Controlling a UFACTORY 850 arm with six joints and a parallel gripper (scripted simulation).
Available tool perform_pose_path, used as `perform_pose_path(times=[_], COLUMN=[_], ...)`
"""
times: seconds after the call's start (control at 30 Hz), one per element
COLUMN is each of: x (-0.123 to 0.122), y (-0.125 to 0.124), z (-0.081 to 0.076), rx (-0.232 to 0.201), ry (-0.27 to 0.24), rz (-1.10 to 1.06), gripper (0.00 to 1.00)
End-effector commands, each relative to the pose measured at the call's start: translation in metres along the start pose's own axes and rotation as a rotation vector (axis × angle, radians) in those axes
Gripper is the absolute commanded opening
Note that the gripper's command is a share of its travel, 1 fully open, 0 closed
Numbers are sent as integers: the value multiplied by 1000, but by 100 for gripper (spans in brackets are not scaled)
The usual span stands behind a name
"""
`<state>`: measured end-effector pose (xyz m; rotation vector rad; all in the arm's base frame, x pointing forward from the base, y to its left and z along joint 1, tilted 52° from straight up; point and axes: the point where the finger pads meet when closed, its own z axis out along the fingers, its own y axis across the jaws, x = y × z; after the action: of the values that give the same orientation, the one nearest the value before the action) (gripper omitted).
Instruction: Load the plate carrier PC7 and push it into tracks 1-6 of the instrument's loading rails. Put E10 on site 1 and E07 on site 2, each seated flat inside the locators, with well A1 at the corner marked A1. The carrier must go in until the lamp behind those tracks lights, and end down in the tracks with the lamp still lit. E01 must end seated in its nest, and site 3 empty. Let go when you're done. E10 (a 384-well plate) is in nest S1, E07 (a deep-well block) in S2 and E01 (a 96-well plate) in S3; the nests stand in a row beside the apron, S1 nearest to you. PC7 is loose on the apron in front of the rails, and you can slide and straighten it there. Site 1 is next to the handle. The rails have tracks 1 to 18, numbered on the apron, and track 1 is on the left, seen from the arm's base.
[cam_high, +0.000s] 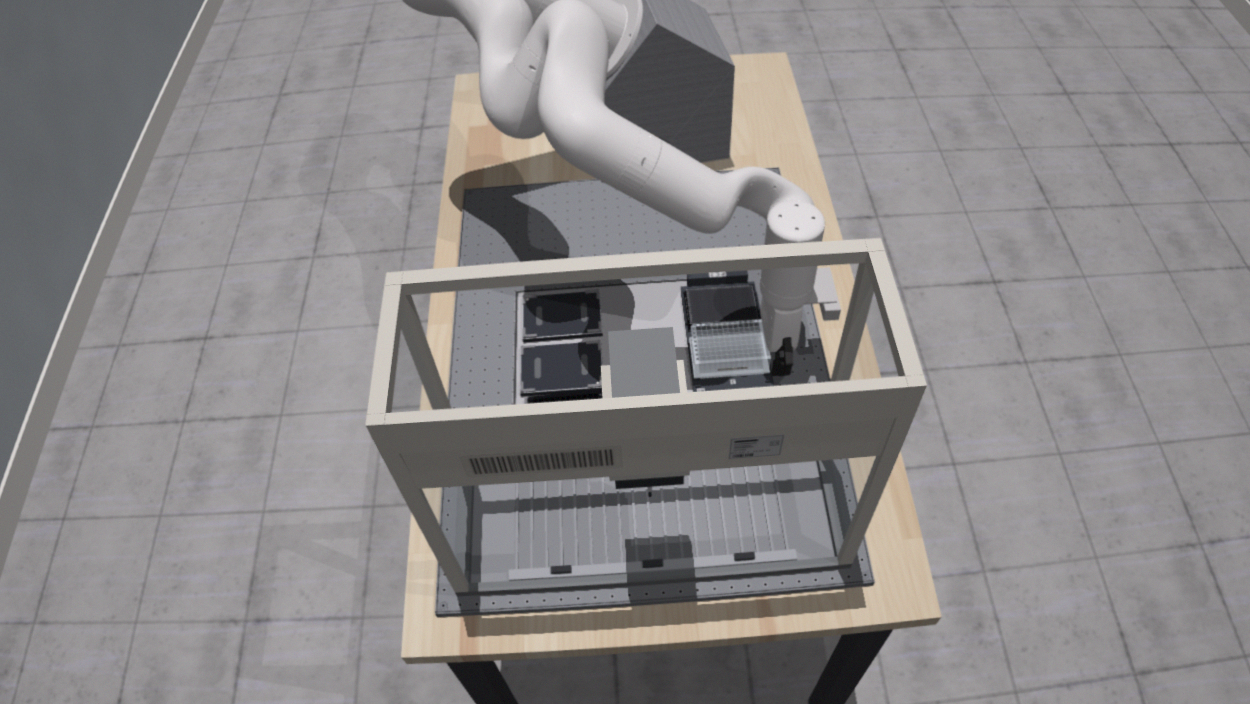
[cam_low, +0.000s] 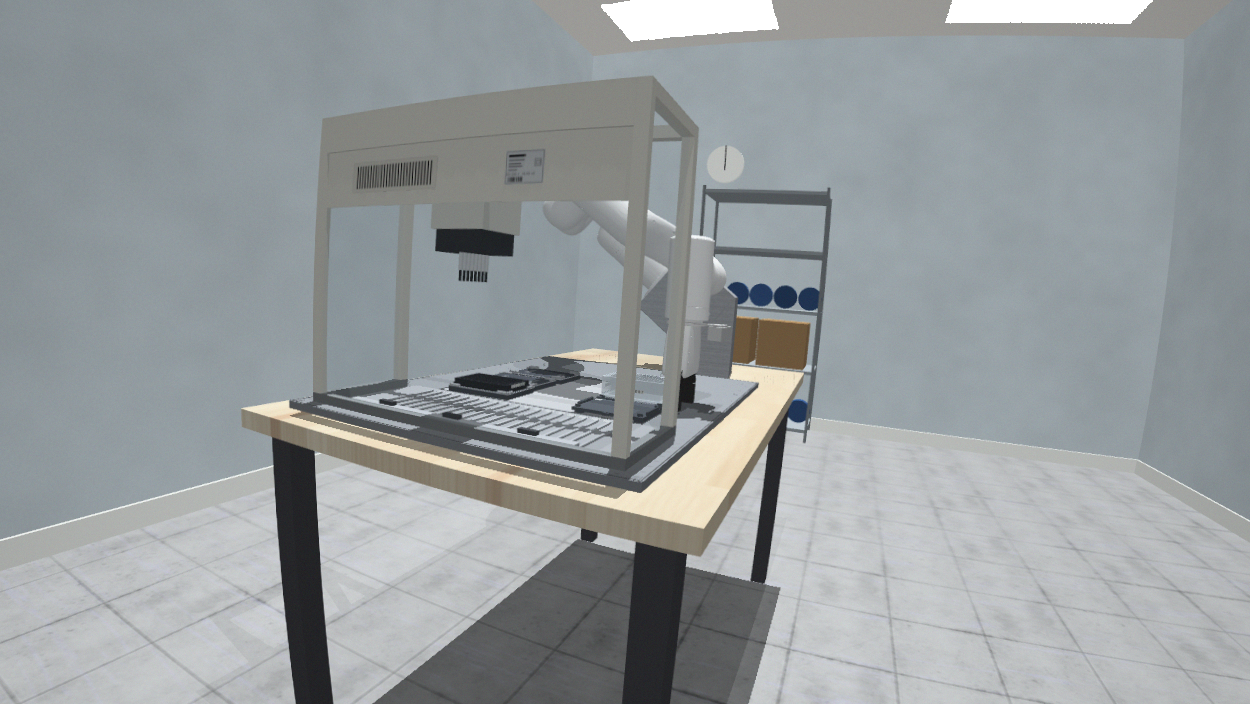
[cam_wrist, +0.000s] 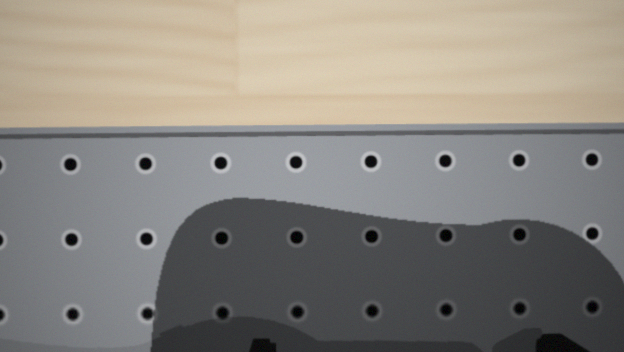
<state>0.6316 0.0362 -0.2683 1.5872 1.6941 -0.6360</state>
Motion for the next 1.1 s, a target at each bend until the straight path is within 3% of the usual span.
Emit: perform_pose_path(times=[0.0, 1.07], x=[-3, -17], y=[1, 1], z=[-1, -1], rx=[-1, -1], ry=[0, 0], rz=[1, 1], gripper=[100, 100])
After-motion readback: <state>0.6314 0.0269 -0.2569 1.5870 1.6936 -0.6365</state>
